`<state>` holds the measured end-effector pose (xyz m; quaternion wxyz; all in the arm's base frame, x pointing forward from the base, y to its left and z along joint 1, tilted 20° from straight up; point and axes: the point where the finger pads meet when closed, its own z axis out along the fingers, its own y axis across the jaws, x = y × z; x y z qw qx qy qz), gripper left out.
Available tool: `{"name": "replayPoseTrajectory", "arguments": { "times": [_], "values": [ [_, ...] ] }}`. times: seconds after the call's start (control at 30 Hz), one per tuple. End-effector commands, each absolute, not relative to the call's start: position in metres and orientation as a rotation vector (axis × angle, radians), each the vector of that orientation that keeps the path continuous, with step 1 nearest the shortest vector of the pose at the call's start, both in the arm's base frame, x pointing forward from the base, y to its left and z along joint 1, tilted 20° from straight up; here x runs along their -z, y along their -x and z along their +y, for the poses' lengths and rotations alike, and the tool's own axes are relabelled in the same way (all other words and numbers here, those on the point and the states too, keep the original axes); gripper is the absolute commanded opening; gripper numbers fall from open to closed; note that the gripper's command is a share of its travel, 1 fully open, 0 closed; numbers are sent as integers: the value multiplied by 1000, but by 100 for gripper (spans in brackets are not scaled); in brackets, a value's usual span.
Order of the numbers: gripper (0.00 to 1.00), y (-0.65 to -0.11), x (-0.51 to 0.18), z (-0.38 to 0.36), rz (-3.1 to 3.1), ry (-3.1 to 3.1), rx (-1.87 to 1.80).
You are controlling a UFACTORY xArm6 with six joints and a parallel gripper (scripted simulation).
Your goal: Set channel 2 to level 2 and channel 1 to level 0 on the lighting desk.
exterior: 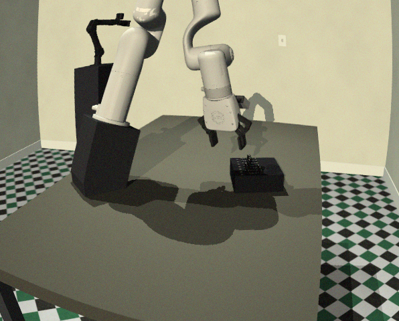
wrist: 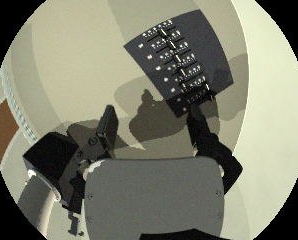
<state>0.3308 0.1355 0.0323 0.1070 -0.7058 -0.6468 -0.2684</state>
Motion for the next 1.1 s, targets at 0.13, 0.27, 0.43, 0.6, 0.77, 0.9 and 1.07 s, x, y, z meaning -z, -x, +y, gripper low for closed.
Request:
{"name": "replayPoseTrajectory", "arguments": {
  "times": [0.13,0.27,0.43,0.6,0.77,0.9,1.07],
  "values": [
    [100,-330,-31,135,-1262,2439,784],
    [100,-330,-31,135,-954,2551,765],
    [100,-330,-31,135,-646,2645,736],
    [100,-330,-31,135,-646,2645,736],
    [100,-330,-31,135,-646,2645,736],
    [100,-330,-31,135,-646,2645,736],
    [100,-330,-31,135,-646,2645,736]
  ]
}}
